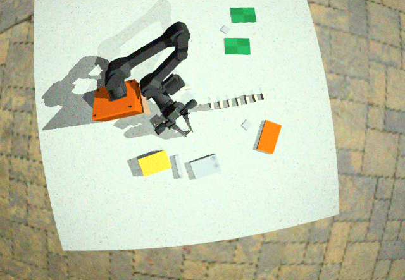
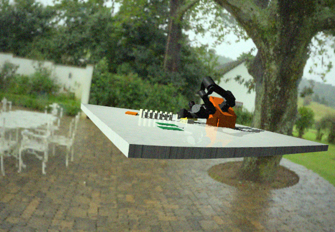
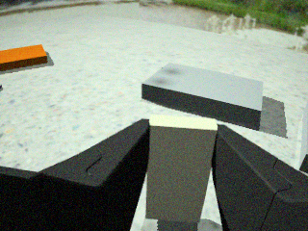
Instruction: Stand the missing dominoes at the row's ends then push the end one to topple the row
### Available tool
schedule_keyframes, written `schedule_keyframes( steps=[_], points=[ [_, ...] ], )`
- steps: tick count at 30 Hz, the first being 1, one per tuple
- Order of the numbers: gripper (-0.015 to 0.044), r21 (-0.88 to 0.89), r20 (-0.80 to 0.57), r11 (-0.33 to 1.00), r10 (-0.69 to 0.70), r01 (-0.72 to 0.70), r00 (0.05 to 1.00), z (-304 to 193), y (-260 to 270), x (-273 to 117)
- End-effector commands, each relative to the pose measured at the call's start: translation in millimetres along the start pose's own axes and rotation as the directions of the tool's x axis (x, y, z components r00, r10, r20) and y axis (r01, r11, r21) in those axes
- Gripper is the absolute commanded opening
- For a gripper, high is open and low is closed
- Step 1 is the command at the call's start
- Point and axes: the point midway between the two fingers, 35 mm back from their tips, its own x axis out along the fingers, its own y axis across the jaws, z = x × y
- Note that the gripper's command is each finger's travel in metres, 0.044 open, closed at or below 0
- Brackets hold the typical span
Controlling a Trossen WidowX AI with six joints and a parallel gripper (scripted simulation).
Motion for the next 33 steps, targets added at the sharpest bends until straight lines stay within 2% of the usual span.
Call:
schedule_keyframes(
  steps=[1, 3, 16, 20, 25, 29, 33],
  points=[
    [0.0107, 0.005, 0.008, 1.0, -0.001, 0.001, 1.0, 0.9, -0.1, 0.1],
    [0.0107, 0.005, 0.008, 1.0, -0.001, 0.001, 1.0, 0.9, -0.1, 0.1],
    [0.044, 0.005, 0.008, 1.0, -0.001, 0.001, 1.0, 0.9, -0.1, 0.1],
    [0.044, 0.005, 0.005, 1.0, -0.002, 0.002, 1.0, 7.0, 0.5, -0.2],
    [0.044, 0.001, 0.003, 1.0, 0.001, -0.001, 1.0, 48.4, 0.1, -4.5],
    [0.044, -0.015, -0.014, 1.0, -0.01, 0.01, 1.0, 47.0, -1.3, -0.7],
    [0.044, -0.069, -0.117, 0.996, -0.061, 0.053, 0.991, 36.6, -1.2, 24.8]
  ],
)
